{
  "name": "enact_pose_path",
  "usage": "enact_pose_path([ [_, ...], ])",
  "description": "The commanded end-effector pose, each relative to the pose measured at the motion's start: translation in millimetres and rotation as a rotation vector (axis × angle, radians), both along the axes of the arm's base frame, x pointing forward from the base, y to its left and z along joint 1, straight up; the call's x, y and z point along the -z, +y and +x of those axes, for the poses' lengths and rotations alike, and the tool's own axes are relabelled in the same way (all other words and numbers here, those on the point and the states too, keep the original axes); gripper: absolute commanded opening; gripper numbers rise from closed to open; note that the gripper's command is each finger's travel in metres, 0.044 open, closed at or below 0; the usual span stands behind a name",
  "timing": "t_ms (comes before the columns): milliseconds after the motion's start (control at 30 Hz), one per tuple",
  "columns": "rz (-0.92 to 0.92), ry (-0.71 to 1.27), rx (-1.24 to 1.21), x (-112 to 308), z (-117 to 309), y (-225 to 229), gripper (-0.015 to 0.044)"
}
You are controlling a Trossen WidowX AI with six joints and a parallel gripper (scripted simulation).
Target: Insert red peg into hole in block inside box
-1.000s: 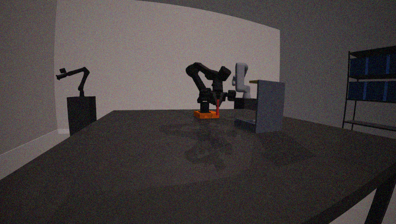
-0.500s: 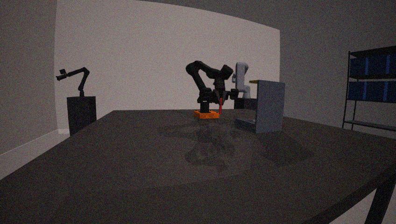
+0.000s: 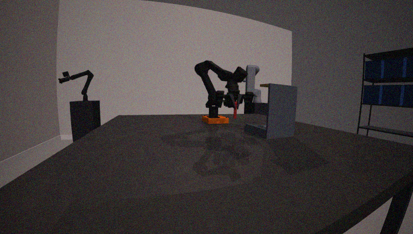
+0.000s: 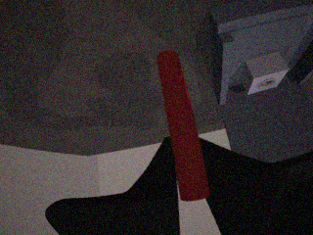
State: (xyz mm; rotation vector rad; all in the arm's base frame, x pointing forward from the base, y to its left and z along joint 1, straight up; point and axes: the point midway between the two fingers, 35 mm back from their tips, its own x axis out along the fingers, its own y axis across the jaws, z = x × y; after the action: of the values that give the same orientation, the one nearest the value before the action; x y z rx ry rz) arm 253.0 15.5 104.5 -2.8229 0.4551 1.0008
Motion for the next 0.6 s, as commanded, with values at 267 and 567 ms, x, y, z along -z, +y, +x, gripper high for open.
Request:
enact_pose_path([
  [267, 0.001, -0.004, -0.032, -3.2, 14.4, 18.0, 0.0],
  [567, 0.002, -0.004, -0.058, -4.1, 23.9, 32.1, 0.0],
])
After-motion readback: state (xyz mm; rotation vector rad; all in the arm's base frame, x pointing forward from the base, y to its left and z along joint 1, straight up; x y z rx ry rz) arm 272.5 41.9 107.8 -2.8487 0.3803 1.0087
